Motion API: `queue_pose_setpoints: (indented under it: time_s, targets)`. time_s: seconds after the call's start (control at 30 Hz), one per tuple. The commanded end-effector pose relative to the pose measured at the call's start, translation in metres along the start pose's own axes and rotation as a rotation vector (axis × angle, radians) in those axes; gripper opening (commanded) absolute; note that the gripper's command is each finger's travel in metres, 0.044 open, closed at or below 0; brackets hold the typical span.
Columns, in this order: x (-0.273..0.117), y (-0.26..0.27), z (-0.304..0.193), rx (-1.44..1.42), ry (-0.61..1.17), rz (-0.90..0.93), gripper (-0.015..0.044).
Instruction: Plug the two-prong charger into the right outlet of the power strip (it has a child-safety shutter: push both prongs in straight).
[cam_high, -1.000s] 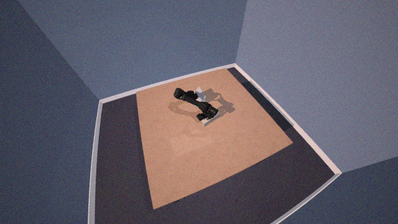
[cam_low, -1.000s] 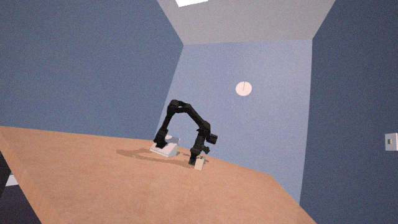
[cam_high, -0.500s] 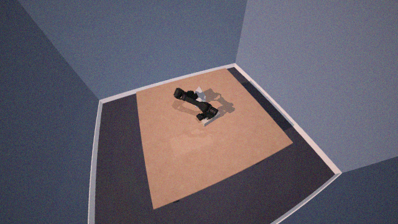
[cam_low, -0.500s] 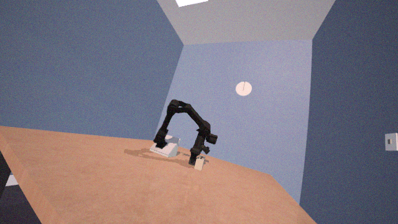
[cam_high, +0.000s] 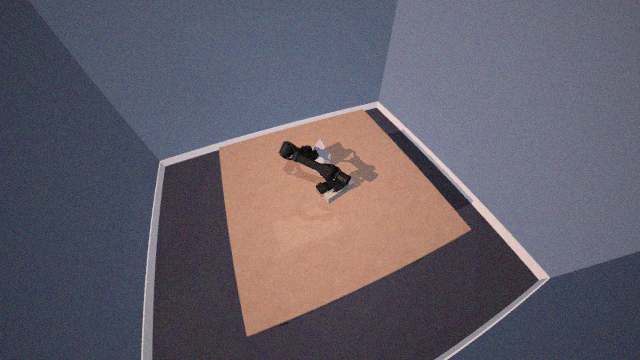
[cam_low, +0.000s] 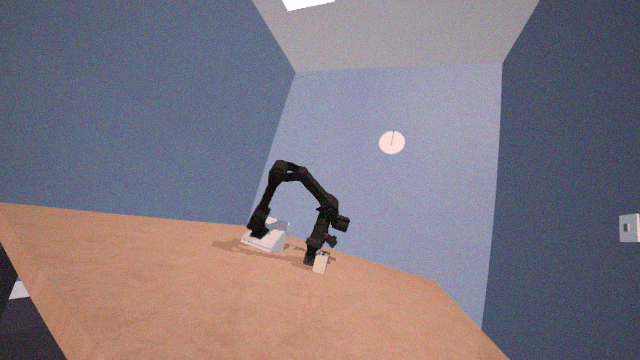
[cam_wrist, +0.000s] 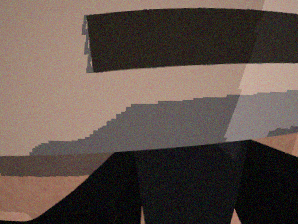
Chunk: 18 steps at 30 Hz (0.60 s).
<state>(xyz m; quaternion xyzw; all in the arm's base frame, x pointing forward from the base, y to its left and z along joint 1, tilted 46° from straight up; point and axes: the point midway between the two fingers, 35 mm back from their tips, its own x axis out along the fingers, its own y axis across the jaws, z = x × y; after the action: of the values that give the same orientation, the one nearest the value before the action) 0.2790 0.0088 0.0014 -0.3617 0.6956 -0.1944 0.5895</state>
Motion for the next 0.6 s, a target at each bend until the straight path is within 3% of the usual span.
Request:
queue_pose_setpoints:
  time_s: [0.0,0.13,0.57]
  targets:
    - [-0.0002,-0.0001,0.0004,0.001,-0.001,0.0,0.0]
    - [-0.0002,-0.0001,0.0004,0.001,-0.001,0.0,0.0]
    - [-0.0002,-0.0001,0.0004,0.001,-0.001,0.0,0.0341]
